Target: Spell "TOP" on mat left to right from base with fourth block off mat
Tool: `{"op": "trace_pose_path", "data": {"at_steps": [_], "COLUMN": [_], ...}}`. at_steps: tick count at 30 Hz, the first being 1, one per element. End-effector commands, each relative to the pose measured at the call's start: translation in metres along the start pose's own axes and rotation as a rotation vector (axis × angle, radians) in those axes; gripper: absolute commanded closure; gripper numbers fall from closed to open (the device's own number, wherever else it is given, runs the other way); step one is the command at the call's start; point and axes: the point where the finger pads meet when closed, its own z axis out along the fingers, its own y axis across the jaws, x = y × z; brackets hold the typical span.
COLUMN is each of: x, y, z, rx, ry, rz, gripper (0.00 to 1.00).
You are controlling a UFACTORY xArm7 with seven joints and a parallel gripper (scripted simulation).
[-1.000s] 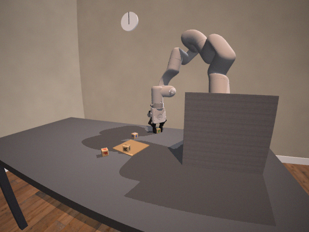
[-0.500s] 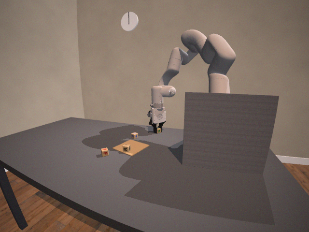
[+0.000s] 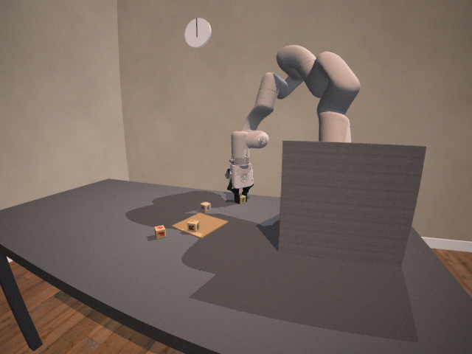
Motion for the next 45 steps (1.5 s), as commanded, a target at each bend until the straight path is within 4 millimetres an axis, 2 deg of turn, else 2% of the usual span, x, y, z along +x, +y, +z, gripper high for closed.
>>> {"op": "trace_pose_path", "data": {"at_steps": [1, 15, 18, 22, 24, 28, 32, 45], "x": [0.001, 0.001, 0.001, 0.001, 0.001, 0.001, 0.001, 0.001], "y": [-0.001, -0.001, -0.001, -0.001, -0.001, -0.001, -0.001, -0.001], "z": [-0.001, -0.005, -0.018, -0.047, -0.047, -0.077, -0.095, -0.101], "rx": [0.002, 0.002, 0.002, 0.002, 0.002, 0.002, 0.002, 0.002], "ry": [0.002, 0.002, 0.002, 0.002, 0.002, 0.002, 0.002, 0.002], "rz": [-0.001, -0.001, -0.001, -0.001, -0.001, -0.001, -0.001, -0.001], "gripper": [0.73, 0.73, 0.73, 0.73, 0.73, 0.73, 0.73, 0.73]}}
